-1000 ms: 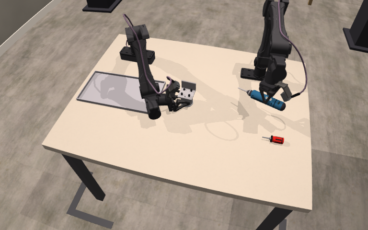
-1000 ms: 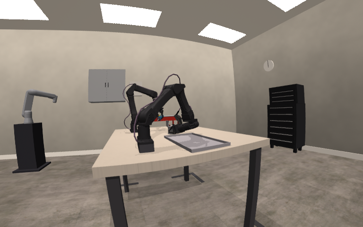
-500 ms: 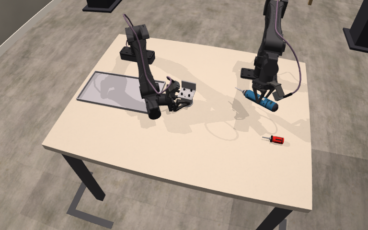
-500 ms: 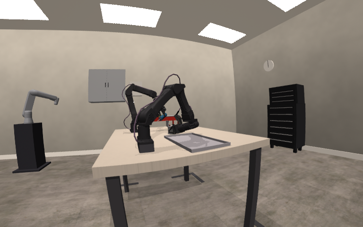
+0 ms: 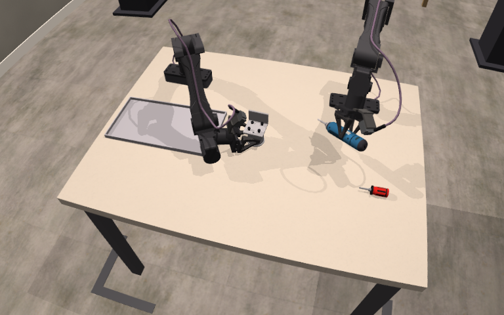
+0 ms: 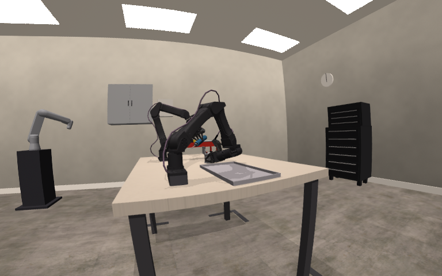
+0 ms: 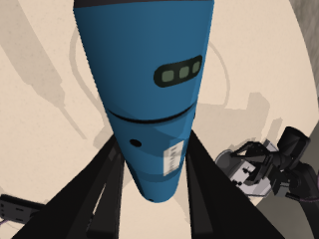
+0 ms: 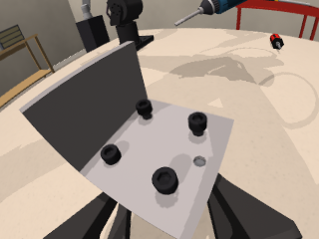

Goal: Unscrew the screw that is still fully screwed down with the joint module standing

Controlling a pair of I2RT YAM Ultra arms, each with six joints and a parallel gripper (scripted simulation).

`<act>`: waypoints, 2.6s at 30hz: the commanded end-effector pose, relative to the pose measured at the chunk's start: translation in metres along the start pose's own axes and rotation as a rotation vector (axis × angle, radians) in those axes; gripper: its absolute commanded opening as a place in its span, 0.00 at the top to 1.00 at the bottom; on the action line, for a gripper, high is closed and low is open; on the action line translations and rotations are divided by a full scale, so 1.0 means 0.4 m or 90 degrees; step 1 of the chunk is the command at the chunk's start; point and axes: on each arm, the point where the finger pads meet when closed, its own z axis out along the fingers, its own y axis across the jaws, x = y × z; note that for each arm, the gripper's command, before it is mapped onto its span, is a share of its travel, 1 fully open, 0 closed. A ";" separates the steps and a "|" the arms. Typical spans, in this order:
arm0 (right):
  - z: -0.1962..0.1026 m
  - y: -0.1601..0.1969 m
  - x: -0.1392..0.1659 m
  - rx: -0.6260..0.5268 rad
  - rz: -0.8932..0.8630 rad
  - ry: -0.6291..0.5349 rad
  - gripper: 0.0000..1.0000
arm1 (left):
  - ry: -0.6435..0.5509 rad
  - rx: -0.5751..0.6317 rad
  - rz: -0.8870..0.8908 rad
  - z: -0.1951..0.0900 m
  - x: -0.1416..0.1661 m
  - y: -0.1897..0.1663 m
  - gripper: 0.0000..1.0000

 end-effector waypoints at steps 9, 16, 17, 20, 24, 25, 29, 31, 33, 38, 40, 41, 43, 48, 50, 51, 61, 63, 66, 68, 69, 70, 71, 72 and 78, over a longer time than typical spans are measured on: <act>0.004 -0.012 -0.030 -0.005 -0.017 -0.020 0.41 | -0.069 0.110 0.119 -0.028 0.003 -0.115 0.58; 0.004 -0.012 -0.030 -0.005 -0.017 -0.020 0.41 | -0.104 0.145 0.140 -0.061 -0.026 -0.159 0.58; 0.004 -0.012 -0.030 -0.005 -0.017 -0.020 0.41 | -0.104 0.145 0.140 -0.061 -0.026 -0.159 0.58; 0.004 -0.012 -0.030 -0.005 -0.017 -0.020 0.41 | -0.090 0.157 0.183 -0.043 0.027 -0.166 0.58; 0.004 -0.012 -0.030 -0.005 -0.017 -0.020 0.41 | -0.119 0.201 0.222 -0.080 0.027 -0.221 0.58; 0.004 -0.012 -0.030 -0.005 -0.017 -0.020 0.41 | -0.115 0.201 0.233 -0.070 0.042 -0.216 0.58; 0.004 -0.012 -0.030 -0.005 -0.017 -0.020 0.41 | -0.129 0.234 0.275 -0.083 0.061 -0.249 0.58; 0.004 -0.012 -0.030 -0.005 -0.017 -0.020 0.41 | -0.141 0.244 0.273 -0.101 0.045 -0.269 0.58; 0.004 -0.012 -0.030 -0.005 -0.017 -0.020 0.41 | -0.143 0.232 0.264 -0.091 0.031 -0.257 0.58; 0.004 -0.012 -0.030 -0.005 -0.017 -0.020 0.41 | -0.140 0.260 0.314 -0.092 0.090 -0.269 0.58; 0.004 -0.012 -0.030 -0.005 -0.017 -0.020 0.41 | -0.163 0.289 0.329 -0.128 0.082 -0.306 0.58; 0.004 -0.012 -0.030 -0.005 -0.017 -0.020 0.41 | -0.163 0.293 0.340 -0.124 0.094 -0.306 0.58; 0.004 -0.012 -0.030 -0.005 -0.017 -0.020 0.41 | -0.163 0.300 0.361 -0.116 0.116 -0.305 0.58; 0.004 -0.012 -0.030 -0.005 -0.017 -0.020 0.41 | -0.184 0.334 0.388 -0.146 0.116 -0.353 0.58; 0.004 -0.012 -0.030 -0.005 -0.017 -0.020 0.41 | -0.189 0.324 0.379 -0.141 0.100 -0.345 0.58; 0.004 -0.012 -0.030 -0.005 -0.017 -0.020 0.41 | -0.189 0.324 0.379 -0.141 0.100 -0.345 0.58; 0.004 -0.012 -0.030 -0.005 -0.017 -0.020 0.41 | -0.228 0.413 0.474 -0.200 0.188 -0.395 0.58; 0.004 -0.012 -0.030 -0.005 -0.017 -0.020 0.41 | -0.236 0.431 0.490 -0.214 0.201 -0.408 0.58; 0.004 -0.012 -0.030 -0.005 -0.017 -0.020 0.41 | -0.242 0.419 0.483 -0.206 0.179 -0.413 0.58; 0.004 -0.012 -0.030 -0.005 -0.017 -0.020 0.41 | -0.242 0.419 0.483 -0.206 0.179 -0.413 0.58; 0.004 -0.012 -0.030 -0.005 -0.017 -0.020 0.41 | -0.239 0.429 0.498 -0.206 0.210 -0.401 0.58; 0.004 -0.012 -0.030 -0.005 -0.017 -0.020 0.41 | -0.244 0.438 0.506 -0.213 0.218 -0.406 0.58; 0.004 -0.012 -0.030 -0.005 -0.017 -0.020 0.41 | -0.247 0.448 0.515 -0.220 0.226 -0.410 0.58; 0.004 -0.012 -0.030 -0.005 -0.017 -0.020 0.41 | -0.255 0.461 0.521 -0.235 0.230 -0.420 0.58; 0.004 -0.012 -0.030 -0.005 -0.017 -0.020 0.41 | -0.287 0.513 0.563 -0.288 0.264 -0.452 0.58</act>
